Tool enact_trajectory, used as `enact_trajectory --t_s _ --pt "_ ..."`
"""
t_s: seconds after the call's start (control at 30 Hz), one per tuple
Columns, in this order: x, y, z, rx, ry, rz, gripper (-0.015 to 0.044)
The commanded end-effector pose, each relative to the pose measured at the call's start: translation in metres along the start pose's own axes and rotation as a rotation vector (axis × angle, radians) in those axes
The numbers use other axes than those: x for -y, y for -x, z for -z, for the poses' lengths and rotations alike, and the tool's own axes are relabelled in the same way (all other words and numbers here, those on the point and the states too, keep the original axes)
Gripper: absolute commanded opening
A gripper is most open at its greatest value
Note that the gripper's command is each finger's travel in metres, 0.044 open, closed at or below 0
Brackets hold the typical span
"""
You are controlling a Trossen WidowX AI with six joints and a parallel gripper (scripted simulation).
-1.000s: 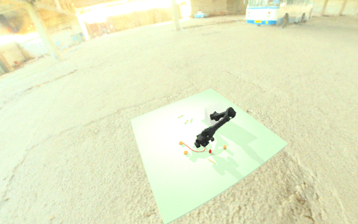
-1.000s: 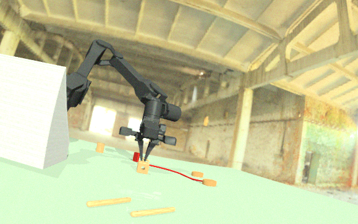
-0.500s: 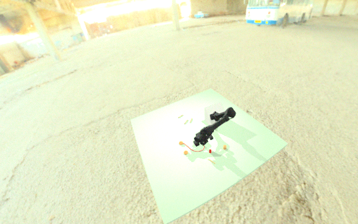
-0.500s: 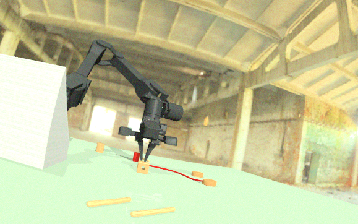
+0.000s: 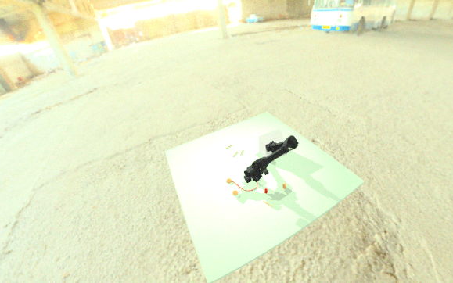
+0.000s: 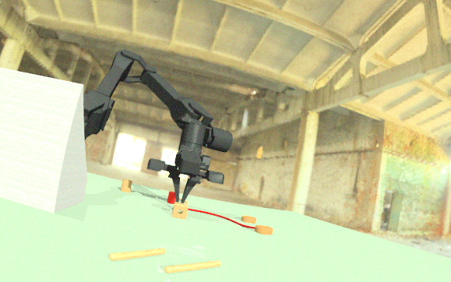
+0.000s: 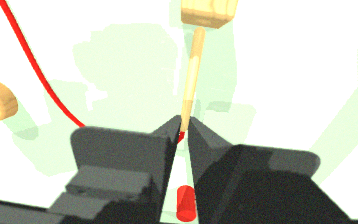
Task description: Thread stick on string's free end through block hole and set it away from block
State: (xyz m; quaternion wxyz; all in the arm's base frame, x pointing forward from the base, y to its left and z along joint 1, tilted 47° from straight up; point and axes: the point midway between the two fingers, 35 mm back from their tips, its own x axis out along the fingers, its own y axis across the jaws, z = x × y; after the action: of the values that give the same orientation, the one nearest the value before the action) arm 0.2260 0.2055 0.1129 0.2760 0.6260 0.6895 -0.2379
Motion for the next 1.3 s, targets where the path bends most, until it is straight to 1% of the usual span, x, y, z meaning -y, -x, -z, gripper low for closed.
enact_trajectory --t_s 0.0,0.3,1.27 --pt "0.003 -0.002 -0.005 -0.002 -0.001 0.006 0.0" --pt "0.004 -0.002 -0.007 -0.002 -0.001 0.006 0.0" --pt "0.004 -0.003 -0.044 0.0 -0.002 0.007 0.0"
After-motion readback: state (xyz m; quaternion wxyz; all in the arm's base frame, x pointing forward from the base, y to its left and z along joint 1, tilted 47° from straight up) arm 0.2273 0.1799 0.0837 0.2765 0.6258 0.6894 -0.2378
